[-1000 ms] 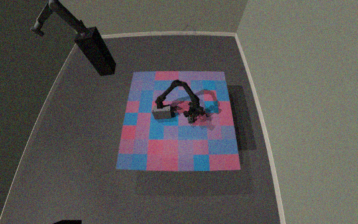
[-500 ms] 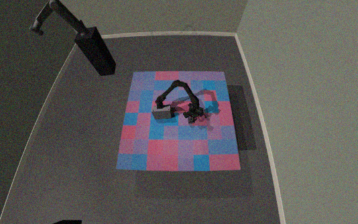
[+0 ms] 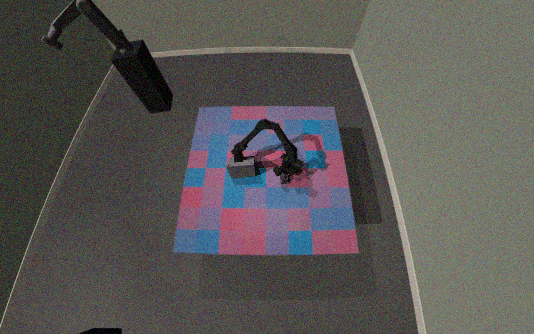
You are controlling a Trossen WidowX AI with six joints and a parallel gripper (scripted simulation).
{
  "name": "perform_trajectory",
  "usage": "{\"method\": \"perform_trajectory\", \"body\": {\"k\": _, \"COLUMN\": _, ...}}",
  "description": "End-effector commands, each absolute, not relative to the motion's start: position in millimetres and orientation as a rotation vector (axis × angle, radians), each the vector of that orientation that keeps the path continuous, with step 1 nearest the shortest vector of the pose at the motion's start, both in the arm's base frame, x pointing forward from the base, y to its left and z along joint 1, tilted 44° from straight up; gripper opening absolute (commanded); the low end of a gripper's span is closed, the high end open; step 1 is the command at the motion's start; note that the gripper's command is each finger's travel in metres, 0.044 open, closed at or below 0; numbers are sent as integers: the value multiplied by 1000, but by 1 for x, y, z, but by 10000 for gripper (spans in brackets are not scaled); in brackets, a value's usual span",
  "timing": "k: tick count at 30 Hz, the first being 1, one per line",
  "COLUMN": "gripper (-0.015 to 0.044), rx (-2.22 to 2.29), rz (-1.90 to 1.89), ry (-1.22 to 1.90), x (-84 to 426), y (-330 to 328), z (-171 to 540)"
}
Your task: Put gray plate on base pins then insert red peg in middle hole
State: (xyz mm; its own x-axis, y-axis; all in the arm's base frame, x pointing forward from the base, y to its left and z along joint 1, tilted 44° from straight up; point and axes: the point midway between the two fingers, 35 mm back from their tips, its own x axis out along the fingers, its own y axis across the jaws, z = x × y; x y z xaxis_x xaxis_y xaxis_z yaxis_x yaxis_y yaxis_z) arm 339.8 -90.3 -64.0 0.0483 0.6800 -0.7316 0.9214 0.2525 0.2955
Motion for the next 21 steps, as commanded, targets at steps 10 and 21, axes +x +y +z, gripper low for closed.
{"method": "perform_trajectory", "body": {"k": 10, "gripper": 0, "rx": 1490, "rz": -365, "ry": 1698, "x": 341, "y": -90, "z": -66}}
{"method": "perform_trajectory", "body": {"k": 21, "gripper": 150, "rx": 1490, "rz": -365, "ry": 1698, "x": 341, "y": -90, "z": -66}}
